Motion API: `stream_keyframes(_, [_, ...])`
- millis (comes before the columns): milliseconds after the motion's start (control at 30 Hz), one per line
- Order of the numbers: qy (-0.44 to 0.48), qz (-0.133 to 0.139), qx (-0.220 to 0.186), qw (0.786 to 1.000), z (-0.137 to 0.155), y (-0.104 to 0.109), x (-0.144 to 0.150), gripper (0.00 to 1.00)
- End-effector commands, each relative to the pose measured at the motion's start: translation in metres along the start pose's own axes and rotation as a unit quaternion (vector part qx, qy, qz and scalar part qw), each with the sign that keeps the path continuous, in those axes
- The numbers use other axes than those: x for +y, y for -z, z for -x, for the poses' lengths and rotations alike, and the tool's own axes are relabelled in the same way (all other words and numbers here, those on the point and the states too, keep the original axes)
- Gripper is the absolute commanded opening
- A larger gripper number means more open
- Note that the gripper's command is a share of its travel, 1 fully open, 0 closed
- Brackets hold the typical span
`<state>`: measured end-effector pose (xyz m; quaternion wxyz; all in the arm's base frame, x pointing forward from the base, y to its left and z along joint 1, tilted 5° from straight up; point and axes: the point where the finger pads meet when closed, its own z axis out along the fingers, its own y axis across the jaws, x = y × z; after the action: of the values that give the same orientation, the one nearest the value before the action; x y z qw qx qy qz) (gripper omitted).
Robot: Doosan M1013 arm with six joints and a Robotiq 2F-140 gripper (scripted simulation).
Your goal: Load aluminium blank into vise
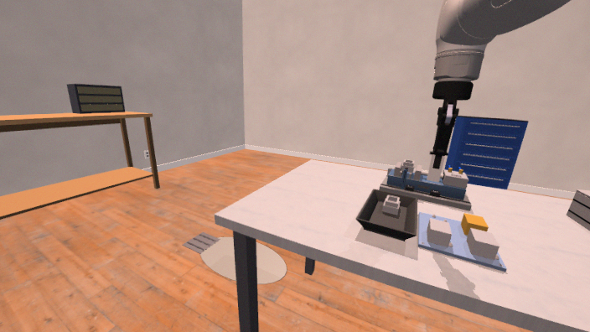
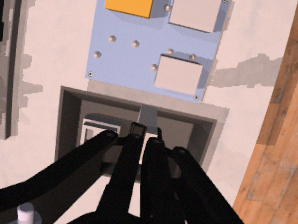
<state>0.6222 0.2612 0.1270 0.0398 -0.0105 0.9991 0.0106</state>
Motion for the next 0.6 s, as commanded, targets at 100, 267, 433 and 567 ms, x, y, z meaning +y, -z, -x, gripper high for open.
stream_keyframes(100, [0.0,0.0,0.0,1.0,0.0,0.016,0.0,0.0])
stream_keyframes(267, [0.0,0.0,0.0,1.0,0.0,0.023,0.0,0.0])
stream_keyframes(433, [0.0,0.0,0.0,1.0,0.0,0.032,0.0,0.0])
stream_keyframes(567, [0.0,0.0,0.0,1.0,0.0,0.036,0.0,0.0])
